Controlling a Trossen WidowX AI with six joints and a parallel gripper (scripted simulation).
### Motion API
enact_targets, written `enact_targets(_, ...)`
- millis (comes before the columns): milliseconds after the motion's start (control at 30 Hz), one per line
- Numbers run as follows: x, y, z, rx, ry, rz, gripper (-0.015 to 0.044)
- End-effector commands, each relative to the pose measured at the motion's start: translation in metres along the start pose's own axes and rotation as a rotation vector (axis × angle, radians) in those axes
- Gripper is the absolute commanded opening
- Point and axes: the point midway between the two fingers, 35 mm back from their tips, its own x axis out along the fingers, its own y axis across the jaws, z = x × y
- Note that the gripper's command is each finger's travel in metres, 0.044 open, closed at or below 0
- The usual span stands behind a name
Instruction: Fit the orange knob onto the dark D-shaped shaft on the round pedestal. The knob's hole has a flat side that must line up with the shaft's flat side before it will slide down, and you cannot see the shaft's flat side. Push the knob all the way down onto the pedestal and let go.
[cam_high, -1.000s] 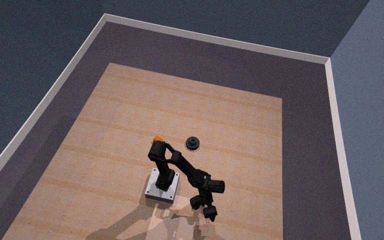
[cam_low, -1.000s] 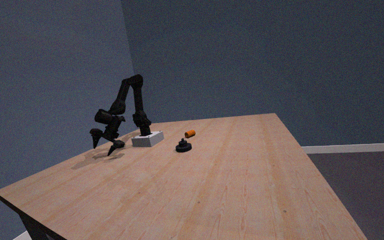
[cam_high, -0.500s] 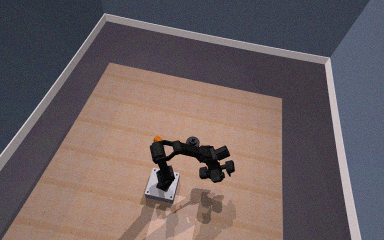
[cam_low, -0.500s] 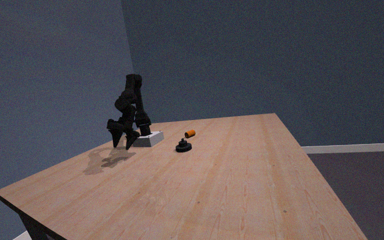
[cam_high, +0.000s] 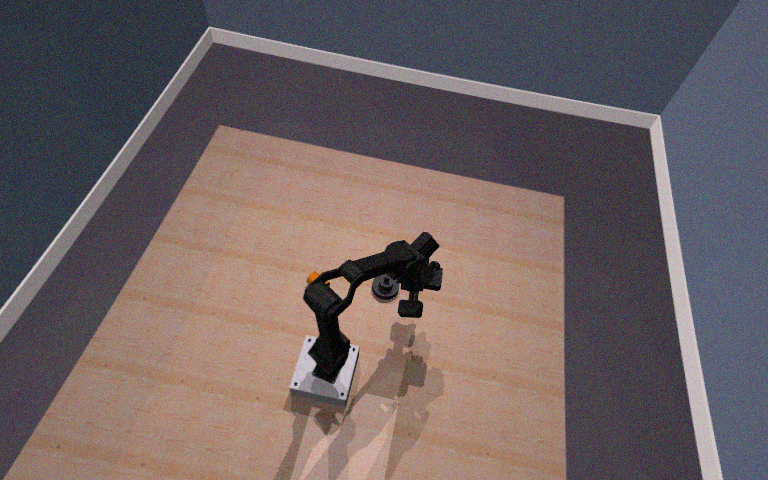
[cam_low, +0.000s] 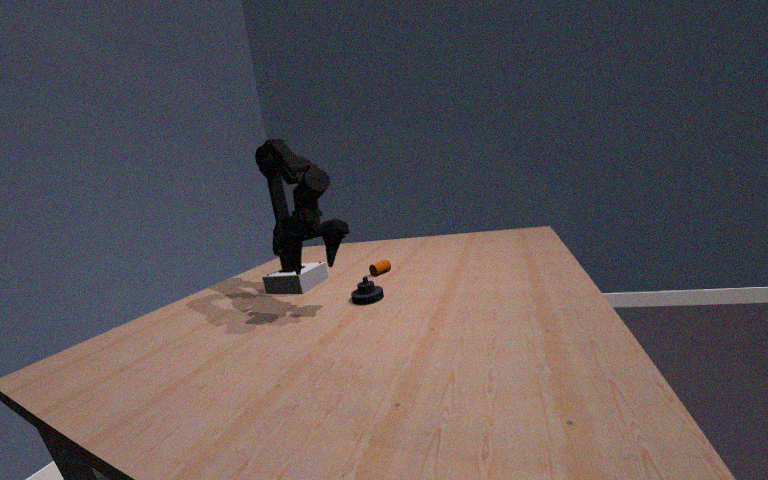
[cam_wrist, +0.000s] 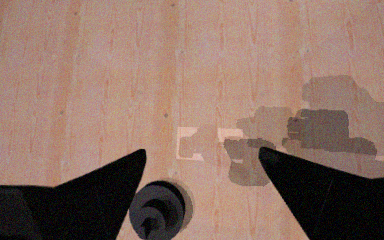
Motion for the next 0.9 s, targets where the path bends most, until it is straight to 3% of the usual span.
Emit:
enact_targets(0,-0.025,0.046,-0.052,-0.564,0.103,0.059,0.0440)
enact_targets(367,-0.086,0.086,-0.155,-1.545,0.224,0.211,0.0440)
enact_targets(733,-0.158,0.074,-0.259,-2.517,0.302,0.435,0.0440)
enact_targets(867,-0.164,0.070,-0.268,-2.602,0.307,0.460,0.0440)
